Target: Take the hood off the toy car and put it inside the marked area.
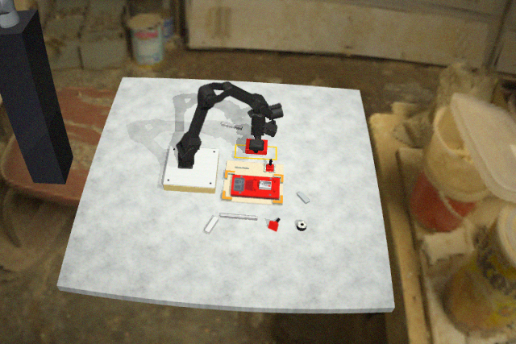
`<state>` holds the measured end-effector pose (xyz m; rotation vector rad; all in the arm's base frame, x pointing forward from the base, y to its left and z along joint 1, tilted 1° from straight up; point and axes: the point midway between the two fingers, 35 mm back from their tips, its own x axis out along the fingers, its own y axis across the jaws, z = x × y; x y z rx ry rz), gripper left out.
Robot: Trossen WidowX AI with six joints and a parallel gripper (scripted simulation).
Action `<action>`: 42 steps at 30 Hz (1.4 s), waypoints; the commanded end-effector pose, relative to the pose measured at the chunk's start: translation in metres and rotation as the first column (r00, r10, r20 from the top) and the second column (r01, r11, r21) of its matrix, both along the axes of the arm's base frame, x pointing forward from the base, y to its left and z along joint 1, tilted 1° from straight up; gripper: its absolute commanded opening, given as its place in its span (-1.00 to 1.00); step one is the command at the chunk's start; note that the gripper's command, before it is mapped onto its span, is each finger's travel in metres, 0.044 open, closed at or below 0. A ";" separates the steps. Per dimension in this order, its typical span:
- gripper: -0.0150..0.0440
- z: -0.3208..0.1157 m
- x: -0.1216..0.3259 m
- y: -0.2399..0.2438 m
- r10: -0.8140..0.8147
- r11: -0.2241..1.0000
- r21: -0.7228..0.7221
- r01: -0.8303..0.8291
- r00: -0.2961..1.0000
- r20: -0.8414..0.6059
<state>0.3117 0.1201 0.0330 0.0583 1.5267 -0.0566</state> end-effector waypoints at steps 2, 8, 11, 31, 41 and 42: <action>-0.49 -0.002 -0.001 -0.001 -0.001 1.000 -0.004 0.001 1.000 -0.001; -0.49 -0.005 -0.001 -0.001 -0.001 1.000 -0.004 0.001 1.000 -0.001; -0.49 -0.006 0.000 -0.001 -0.001 1.000 -0.004 0.001 1.000 -0.001; -0.49 -0.016 0.000 -0.001 -0.001 1.000 -0.004 0.001 1.000 -0.001; -0.49 -0.021 0.000 -0.001 -0.001 1.000 -0.004 0.001 1.000 -0.001; -0.49 -0.021 0.000 -0.001 -0.001 1.000 -0.004 0.001 1.000 -0.001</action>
